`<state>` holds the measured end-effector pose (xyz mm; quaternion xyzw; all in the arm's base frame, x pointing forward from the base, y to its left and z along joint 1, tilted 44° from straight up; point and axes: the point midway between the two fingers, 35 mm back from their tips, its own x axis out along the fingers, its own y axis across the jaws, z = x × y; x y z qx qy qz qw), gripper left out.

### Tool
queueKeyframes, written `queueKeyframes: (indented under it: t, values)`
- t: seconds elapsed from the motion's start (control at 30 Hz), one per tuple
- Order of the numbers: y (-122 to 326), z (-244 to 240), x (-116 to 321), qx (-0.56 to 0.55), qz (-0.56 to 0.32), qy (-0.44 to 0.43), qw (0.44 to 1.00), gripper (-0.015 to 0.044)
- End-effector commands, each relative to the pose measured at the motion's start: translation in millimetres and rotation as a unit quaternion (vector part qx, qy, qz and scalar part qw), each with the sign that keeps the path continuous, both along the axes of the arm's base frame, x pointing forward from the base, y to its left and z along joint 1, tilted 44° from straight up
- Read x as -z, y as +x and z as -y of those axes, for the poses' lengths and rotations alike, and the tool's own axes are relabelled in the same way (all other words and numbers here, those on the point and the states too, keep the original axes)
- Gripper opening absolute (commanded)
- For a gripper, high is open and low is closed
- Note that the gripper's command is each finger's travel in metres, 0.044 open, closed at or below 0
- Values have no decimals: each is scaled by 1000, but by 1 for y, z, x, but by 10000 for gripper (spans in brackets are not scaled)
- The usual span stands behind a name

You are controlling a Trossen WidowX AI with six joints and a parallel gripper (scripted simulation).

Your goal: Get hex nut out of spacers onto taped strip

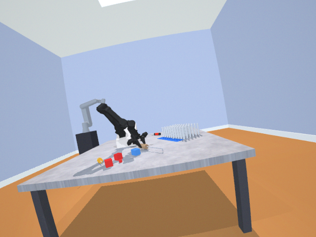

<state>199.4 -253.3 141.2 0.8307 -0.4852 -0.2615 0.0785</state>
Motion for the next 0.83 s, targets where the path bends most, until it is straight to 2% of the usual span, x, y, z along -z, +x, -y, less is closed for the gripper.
queueKeyframes:
  t: [0.0, 0.27, 0.8]
  values:
    - [-1, 1, 2, -3, 0, -1, 1000, 0]
    - [-4, 4, 4, -2, 1, -3, 1000, 0]
    - [-3, 3, 3, 0, 1, -2, 1000, 420]
